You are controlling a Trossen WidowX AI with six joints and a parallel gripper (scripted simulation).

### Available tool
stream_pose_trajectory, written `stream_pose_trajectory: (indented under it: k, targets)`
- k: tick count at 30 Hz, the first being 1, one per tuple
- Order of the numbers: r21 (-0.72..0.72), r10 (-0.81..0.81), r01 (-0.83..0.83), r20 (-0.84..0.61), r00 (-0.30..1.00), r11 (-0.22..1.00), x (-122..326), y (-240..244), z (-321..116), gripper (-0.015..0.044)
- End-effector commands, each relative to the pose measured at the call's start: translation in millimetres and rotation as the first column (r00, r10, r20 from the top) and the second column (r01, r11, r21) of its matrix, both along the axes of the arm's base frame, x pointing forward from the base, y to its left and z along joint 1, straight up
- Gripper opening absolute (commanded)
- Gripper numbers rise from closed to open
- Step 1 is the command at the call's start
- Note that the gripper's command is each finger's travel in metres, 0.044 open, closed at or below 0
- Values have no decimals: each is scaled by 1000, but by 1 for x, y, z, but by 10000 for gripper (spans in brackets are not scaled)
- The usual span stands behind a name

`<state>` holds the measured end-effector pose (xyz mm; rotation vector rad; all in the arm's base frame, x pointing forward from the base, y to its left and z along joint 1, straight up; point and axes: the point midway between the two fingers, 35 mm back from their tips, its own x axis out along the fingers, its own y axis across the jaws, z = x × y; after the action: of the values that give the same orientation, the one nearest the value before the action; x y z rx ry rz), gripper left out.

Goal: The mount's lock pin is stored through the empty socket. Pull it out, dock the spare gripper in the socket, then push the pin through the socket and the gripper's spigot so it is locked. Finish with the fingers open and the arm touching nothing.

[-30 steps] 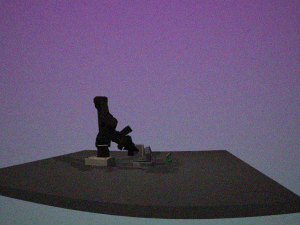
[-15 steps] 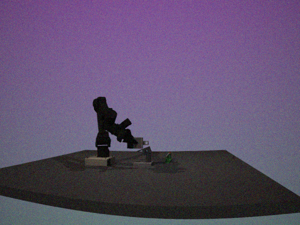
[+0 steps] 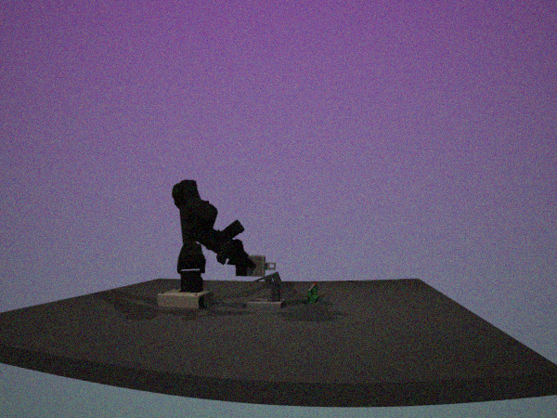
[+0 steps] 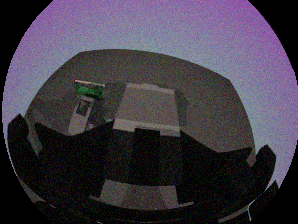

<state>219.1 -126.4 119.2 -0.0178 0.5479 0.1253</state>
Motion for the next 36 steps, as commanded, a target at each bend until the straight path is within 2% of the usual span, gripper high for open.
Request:
stream_pose_trajectory:
  k: [1, 19, 36]
  targets:
    - [23, 3, -3, -22, 1000, 1000, 4, 2, 2, 0]
    - [154, 27, 17, -277, 960, 988, 25, 25, 8, 0]
    - [177, 43, 57, -512, 858, 983, 35, 52, 18, 0]
